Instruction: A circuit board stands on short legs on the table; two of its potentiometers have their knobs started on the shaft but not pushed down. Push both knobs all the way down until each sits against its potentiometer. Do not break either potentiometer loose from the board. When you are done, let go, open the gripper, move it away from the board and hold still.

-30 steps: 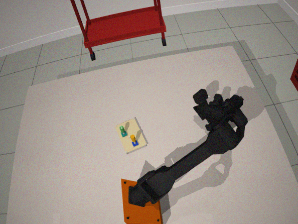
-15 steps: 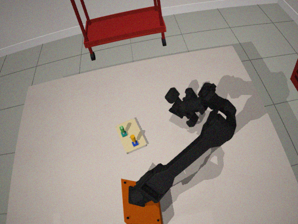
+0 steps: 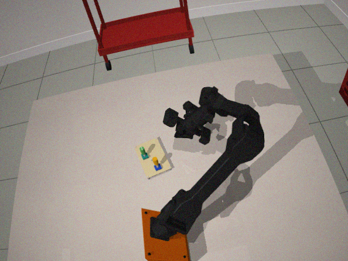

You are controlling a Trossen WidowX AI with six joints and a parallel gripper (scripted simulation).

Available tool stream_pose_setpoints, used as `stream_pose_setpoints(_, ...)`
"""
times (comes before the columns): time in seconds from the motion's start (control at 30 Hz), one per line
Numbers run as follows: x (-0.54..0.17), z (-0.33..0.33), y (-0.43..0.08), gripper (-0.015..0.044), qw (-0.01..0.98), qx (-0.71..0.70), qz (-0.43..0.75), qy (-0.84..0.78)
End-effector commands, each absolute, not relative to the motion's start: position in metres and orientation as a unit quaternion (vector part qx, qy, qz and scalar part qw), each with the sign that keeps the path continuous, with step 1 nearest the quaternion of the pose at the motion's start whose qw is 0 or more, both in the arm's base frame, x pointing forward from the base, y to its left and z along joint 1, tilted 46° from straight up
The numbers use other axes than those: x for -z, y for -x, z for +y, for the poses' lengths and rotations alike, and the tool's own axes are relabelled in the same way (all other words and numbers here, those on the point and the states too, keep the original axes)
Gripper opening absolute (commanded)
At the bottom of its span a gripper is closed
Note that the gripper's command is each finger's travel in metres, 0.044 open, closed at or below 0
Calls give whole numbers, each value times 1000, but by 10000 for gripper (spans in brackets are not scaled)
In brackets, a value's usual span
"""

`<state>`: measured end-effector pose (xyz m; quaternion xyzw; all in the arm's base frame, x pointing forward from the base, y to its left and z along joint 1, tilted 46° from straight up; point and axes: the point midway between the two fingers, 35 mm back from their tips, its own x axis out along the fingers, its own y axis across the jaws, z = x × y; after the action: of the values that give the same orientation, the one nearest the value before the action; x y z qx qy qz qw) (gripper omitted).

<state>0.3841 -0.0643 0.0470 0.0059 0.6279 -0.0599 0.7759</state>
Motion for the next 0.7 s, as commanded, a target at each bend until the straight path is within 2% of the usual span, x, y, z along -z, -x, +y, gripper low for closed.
stream_pose_setpoints(0.0, -36, -49, -375, 0, 756, 55, 651, 40)
stream_pose_setpoints(0.67, -5, 11, -324, 0, 636, 31, 705, 313)
